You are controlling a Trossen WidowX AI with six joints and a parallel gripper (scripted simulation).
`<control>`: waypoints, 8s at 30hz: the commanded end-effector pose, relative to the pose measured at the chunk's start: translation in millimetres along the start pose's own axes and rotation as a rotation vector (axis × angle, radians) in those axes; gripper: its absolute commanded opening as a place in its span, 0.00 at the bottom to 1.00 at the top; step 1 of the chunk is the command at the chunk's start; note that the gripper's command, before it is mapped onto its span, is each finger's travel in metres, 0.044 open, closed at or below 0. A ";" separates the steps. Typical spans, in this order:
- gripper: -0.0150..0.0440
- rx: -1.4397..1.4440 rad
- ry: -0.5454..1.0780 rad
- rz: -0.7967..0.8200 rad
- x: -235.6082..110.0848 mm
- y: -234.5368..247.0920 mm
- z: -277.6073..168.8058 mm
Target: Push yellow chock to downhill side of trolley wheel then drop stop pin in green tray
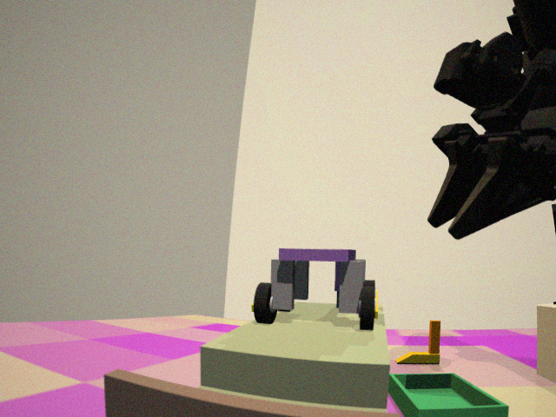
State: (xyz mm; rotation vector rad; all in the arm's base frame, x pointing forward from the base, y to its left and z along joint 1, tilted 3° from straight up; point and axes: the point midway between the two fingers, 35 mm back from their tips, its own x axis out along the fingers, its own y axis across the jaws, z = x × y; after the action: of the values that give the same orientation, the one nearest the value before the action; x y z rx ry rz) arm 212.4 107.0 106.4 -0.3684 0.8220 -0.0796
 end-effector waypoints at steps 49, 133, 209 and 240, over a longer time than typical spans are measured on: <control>0.58 -0.955 0.549 0.485 57.8 -191.8 -88.5; 0.58 -1.187 0.313 0.725 103.1 -213.6 -194.1; 0.25 -1.187 0.314 0.725 2.7 -259.3 -116.6; 0.25 -0.465 0.533 0.530 0.4 -261.9 -113.2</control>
State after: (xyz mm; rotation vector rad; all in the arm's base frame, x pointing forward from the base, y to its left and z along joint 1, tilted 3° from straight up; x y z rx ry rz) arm 148.3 -170.0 126.5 -0.6439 1.4297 0.6135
